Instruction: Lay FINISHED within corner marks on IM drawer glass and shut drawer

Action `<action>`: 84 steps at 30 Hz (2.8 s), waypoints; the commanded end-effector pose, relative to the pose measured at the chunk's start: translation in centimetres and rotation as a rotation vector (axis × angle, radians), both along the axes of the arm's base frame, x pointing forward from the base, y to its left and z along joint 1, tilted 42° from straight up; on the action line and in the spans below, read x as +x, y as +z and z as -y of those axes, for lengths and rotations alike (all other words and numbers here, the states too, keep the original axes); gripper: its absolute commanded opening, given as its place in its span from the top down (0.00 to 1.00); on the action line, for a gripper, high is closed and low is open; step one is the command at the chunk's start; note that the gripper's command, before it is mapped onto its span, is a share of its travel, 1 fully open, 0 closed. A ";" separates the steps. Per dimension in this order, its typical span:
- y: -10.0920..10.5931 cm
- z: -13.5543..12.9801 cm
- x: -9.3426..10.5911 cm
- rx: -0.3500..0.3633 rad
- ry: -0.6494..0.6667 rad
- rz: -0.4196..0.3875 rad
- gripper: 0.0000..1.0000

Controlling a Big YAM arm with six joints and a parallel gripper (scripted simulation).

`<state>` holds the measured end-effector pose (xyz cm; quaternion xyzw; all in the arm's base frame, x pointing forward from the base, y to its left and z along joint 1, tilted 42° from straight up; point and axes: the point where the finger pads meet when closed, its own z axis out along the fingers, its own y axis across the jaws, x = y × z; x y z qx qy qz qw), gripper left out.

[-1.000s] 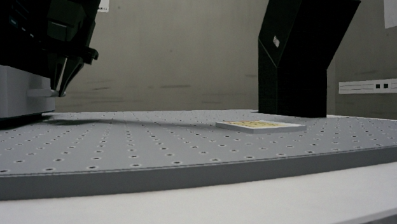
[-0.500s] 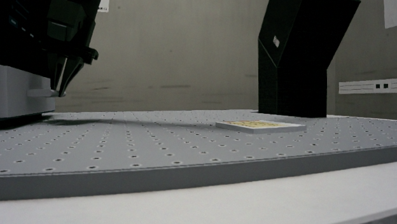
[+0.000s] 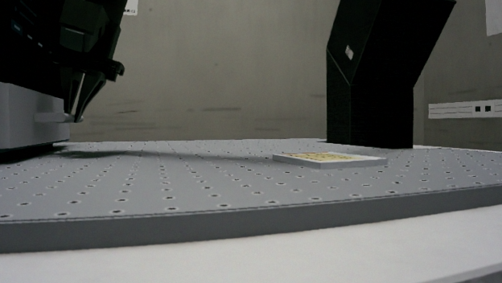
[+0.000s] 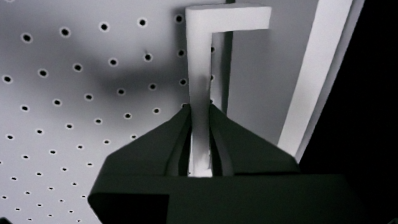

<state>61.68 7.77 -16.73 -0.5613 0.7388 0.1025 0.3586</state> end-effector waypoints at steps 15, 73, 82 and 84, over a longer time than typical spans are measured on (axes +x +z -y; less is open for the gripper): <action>-4.6 -2.6 -6.5 0.021 0.065 -0.204 0.93; -5.0 -2.8 -7.6 0.019 0.062 -0.221 0.93; -5.1 -2.9 -7.7 0.020 0.062 -0.221 0.93; -5.1 -2.9 -7.7 0.020 0.062 -0.221 0.93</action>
